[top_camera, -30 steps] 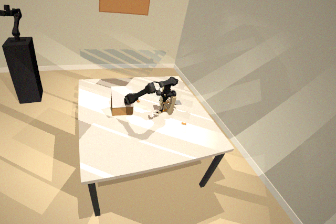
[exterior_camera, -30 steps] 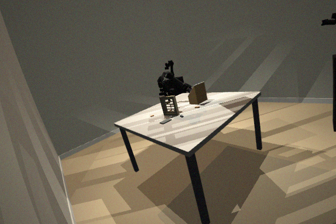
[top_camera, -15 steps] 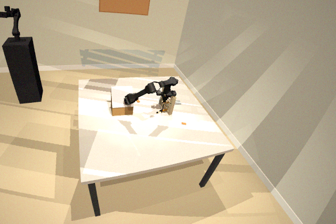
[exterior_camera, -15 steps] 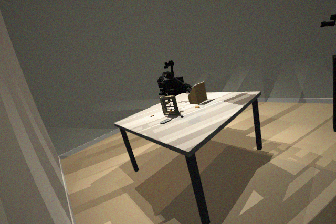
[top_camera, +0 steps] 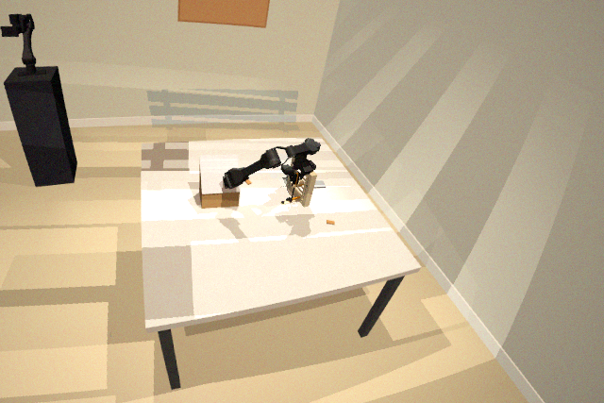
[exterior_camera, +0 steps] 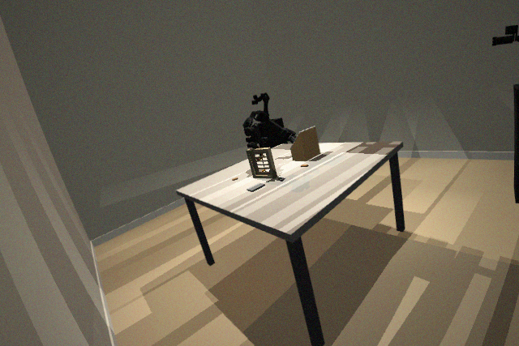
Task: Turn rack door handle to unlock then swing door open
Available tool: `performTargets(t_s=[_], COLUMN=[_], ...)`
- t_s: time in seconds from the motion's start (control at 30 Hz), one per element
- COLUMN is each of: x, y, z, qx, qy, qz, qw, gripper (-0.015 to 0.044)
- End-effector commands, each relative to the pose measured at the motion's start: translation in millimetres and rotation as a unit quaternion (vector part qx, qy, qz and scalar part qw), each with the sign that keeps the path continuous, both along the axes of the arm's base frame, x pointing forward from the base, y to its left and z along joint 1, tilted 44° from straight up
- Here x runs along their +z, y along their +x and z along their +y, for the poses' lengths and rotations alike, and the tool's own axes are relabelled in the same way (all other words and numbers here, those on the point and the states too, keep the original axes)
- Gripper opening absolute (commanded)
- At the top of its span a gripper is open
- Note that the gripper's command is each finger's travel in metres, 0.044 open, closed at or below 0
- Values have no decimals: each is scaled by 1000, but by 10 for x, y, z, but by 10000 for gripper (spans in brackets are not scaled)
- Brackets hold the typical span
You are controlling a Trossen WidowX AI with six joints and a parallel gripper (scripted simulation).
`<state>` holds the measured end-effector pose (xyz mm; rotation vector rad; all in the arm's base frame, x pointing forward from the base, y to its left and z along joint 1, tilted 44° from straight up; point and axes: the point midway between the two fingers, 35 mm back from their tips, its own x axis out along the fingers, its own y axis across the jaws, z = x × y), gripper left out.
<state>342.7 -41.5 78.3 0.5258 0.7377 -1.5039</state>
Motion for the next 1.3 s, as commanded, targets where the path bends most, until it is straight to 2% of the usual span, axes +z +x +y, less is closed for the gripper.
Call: performTargets(t_s=[0.0, 0.3, 0.6, 0.93, 1.27], x=[-15, -15, -15, -15, -15], y=[-11, -11, -11, -11, -11], z=[-1, 0, 0, 0, 0], qx=[63, 220, 366, 506, 616], qy=[10, 27, 43, 58, 70], qz=[64, 215, 355, 489, 594], qw=[996, 951, 860, 708, 513], gripper=[284, 284, 284, 284, 284])
